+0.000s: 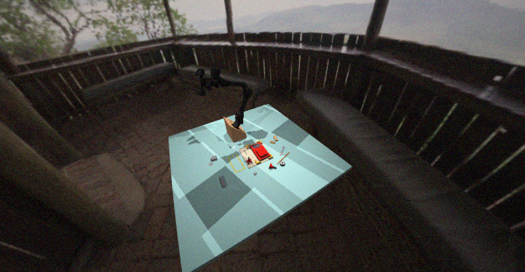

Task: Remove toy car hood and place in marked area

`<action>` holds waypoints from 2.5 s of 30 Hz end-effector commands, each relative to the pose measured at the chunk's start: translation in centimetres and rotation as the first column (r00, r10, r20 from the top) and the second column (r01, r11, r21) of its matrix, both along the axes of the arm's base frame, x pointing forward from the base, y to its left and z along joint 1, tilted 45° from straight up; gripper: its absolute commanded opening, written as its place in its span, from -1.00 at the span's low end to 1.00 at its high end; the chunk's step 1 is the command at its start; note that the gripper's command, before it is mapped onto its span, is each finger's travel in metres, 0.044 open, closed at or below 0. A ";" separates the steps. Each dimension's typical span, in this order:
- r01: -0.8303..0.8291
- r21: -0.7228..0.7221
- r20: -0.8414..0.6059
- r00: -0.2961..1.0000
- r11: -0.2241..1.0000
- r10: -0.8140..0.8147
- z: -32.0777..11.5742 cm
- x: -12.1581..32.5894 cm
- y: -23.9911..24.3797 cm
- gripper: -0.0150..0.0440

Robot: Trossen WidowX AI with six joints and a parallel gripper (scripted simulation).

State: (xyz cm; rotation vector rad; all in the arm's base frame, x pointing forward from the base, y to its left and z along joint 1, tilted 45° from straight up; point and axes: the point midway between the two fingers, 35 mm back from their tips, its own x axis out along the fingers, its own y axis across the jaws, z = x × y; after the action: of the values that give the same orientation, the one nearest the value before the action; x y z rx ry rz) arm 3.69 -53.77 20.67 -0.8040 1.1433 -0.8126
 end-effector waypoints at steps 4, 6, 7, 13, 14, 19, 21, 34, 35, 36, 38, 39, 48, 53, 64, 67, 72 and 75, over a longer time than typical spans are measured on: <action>-0.158 0.180 0.160 0.979 0.971 0.129 -3.3 9.6 3.2 1.00; -0.207 0.236 0.207 0.965 0.950 0.159 -4.2 12.5 4.6 1.00; -0.230 0.264 0.229 0.958 0.937 0.171 -4.7 13.8 5.3 1.00; -0.343 0.444 0.338 0.920 0.828 0.199 -7.3 21.2 11.1 1.00; -0.356 0.475 0.351 0.915 0.805 0.197 -7.7 22.2 12.2 1.00; -0.399 0.623 0.390 0.904 0.673 0.174 -9.8 26.7 18.2 1.00; -0.411 0.668 0.400 0.901 0.621 0.167 -10.3 28.1 20.3 1.00; -0.351 0.929 0.337 0.934 0.118 0.120 -13.2 34.9 40.0 1.00; -0.329 0.941 0.319 0.940 0.079 0.119 -13.3 35.0 41.6 1.00; -0.304 0.952 0.298 0.947 0.040 0.119 -13.4 35.1 43.2 1.00; -0.249 0.968 0.251 0.960 -0.033 0.122 -13.6 35.0 46.4 1.00; -0.217 0.974 0.224 0.966 -0.067 0.125 -13.6 34.9 47.9 1.00; 0.105 0.954 -0.052 0.981 -0.280 0.189 -13.7 31.5 60.0 1.00; 0.112 0.953 -0.058 0.980 -0.283 0.191 -13.6 31.0 60.2 1.00; 0.112 0.953 -0.058 0.980 -0.282 0.191 -14.2 31.1 60.7 1.00; 0.112 0.953 -0.058 0.980 -0.282 0.191 -14.4 31.1 60.9 1.00; 0.112 0.953 -0.058 0.980 -0.282 0.191 -14.7 31.1 61.2 1.00; 0.112 0.953 -0.058 0.980 -0.282 0.191 -14.9 31.1 61.4 1.00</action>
State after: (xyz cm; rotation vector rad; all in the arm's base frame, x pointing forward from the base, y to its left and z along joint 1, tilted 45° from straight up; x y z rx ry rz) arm 34.97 7.32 6.04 0.6467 1.4564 0.5652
